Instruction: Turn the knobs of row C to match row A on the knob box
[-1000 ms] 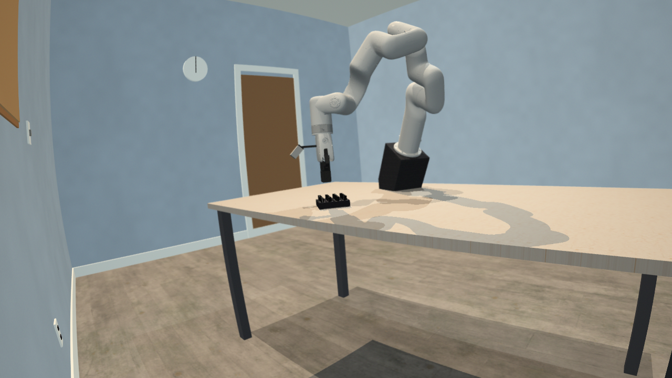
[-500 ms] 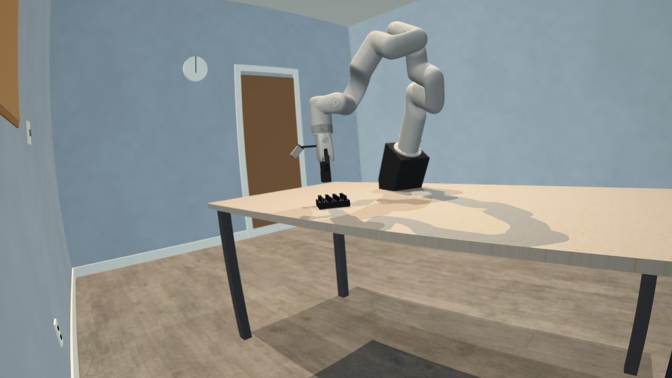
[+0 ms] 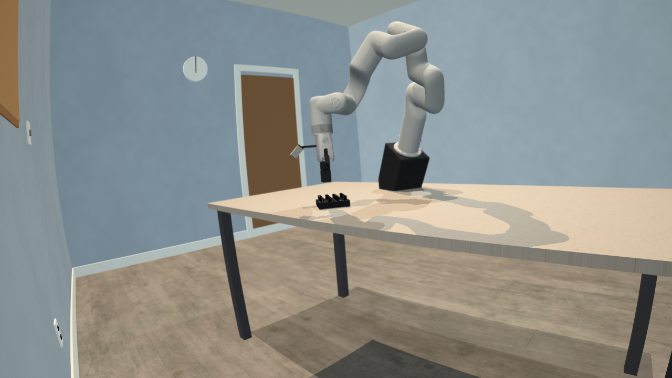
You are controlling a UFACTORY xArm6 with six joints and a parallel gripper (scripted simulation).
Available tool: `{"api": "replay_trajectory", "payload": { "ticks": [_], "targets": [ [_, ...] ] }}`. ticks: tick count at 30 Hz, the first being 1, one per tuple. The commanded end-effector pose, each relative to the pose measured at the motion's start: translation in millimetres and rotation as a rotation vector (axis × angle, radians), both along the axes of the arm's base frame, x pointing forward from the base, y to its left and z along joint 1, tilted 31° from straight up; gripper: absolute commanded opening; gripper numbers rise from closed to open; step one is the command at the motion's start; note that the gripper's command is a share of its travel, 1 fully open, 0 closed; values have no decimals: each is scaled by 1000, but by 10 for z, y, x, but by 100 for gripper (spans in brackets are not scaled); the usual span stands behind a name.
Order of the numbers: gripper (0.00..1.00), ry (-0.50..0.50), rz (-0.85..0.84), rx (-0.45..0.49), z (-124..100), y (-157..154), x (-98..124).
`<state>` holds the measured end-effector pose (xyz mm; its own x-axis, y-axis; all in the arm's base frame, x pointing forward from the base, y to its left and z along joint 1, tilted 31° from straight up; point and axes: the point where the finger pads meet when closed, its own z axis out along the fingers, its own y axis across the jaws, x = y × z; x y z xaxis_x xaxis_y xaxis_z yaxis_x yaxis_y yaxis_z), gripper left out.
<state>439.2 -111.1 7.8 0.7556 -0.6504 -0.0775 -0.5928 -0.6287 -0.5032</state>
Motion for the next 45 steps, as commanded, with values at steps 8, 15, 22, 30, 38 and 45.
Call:
{"api": "replay_trajectory", "payload": {
  "ticks": [8, 15, 22, 30, 38, 45],
  "targets": [
    [19, -4, 0, -2, 4, -7, 11],
    [19, -7, 6, -4, -21, 5, 19],
    [19, -9, 9, -4, -62, 25, 30],
    [19, -8, 9, -4, -161, 71, 58],
    [19, -8, 9, -4, -250, 114, 83],
    [19, -8, 9, -4, -314, 144, 101]
  ]
}}
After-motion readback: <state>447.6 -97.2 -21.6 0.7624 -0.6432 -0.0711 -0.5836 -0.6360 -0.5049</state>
